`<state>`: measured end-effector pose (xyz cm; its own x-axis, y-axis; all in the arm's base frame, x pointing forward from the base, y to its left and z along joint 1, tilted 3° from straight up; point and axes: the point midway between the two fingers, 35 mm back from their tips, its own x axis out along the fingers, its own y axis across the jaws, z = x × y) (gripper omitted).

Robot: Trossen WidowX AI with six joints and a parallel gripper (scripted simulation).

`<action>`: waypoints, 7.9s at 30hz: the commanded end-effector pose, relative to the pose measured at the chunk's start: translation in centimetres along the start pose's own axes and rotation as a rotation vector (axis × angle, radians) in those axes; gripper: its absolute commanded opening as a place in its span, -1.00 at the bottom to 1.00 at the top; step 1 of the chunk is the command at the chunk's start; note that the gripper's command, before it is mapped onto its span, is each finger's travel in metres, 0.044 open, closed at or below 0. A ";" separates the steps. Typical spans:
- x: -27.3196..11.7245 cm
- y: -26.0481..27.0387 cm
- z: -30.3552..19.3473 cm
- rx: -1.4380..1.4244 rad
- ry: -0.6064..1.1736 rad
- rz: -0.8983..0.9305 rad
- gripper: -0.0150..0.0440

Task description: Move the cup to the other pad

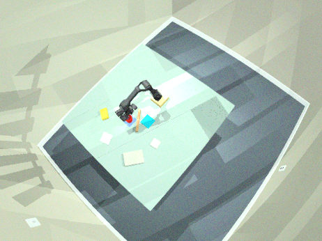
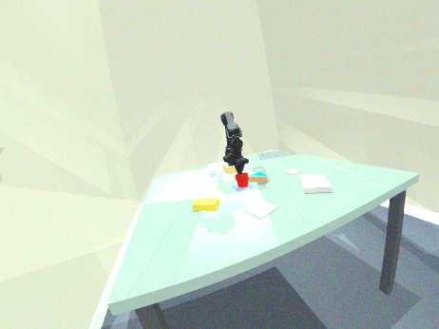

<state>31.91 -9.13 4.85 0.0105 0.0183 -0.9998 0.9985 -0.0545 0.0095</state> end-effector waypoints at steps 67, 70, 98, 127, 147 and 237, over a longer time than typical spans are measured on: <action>2.3 -0.3 0.0 0.002 0.004 -0.014 -0.49; 1.1 -0.3 0.0 0.002 0.005 -0.015 -0.49; -2.3 -0.2 0.2 0.007 0.004 -0.018 -0.49; -2.5 -2.8 -3.7 0.004 0.010 -0.019 -0.49; -2.7 -5.8 -7.9 0.004 0.014 -0.021 -0.49; 2.6 -11.2 -15.0 0.004 0.020 -0.025 -0.49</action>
<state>21.80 6.46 2.99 -0.0004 0.0399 -0.9992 0.9985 -0.0542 -0.0026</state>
